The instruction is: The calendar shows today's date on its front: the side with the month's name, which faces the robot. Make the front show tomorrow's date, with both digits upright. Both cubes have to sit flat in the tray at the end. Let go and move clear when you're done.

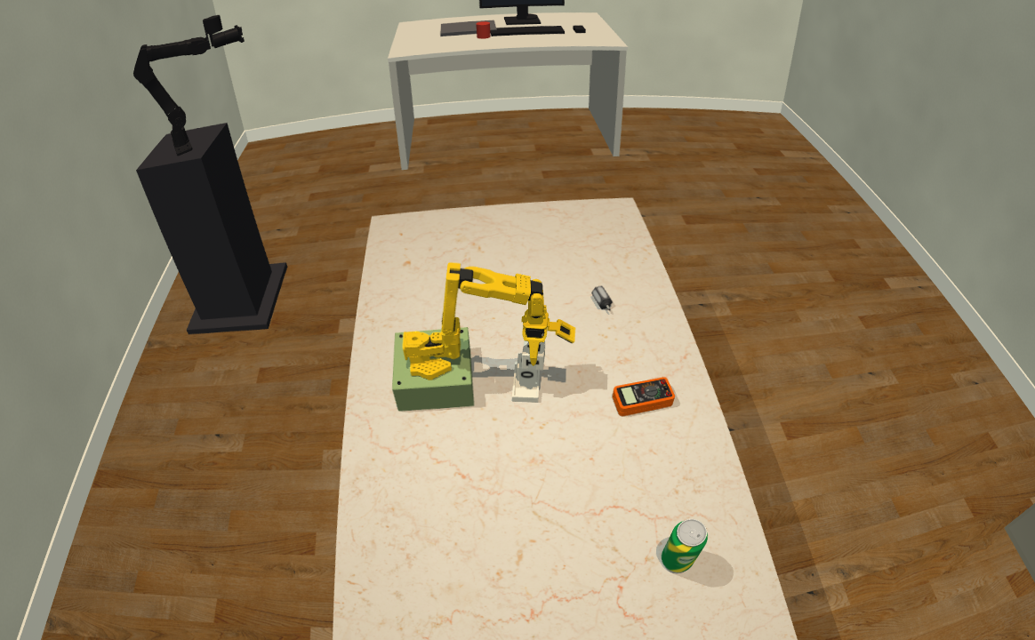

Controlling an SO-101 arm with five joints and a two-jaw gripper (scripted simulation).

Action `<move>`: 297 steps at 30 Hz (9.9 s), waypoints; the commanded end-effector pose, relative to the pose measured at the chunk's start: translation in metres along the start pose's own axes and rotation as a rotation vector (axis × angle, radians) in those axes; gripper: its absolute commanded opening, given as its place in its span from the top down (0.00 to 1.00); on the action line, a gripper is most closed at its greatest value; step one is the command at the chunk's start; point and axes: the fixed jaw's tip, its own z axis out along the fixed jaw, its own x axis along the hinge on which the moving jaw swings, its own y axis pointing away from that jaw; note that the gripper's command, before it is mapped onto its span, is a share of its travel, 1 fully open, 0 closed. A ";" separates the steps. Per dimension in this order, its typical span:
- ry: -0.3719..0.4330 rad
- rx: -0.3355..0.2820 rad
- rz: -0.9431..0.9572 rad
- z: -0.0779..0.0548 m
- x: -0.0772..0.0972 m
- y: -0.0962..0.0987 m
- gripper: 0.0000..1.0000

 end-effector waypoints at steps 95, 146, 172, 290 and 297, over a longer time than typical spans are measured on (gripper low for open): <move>-0.023 0.007 0.695 -0.002 0.054 -0.151 1.00; 0.016 -0.007 0.690 0.047 0.061 -0.149 1.00; 0.016 -0.007 0.690 0.058 0.061 -0.149 1.00; 0.016 -0.007 0.690 0.081 0.061 -0.149 0.64; 0.016 -0.007 0.690 0.081 0.061 -0.149 0.64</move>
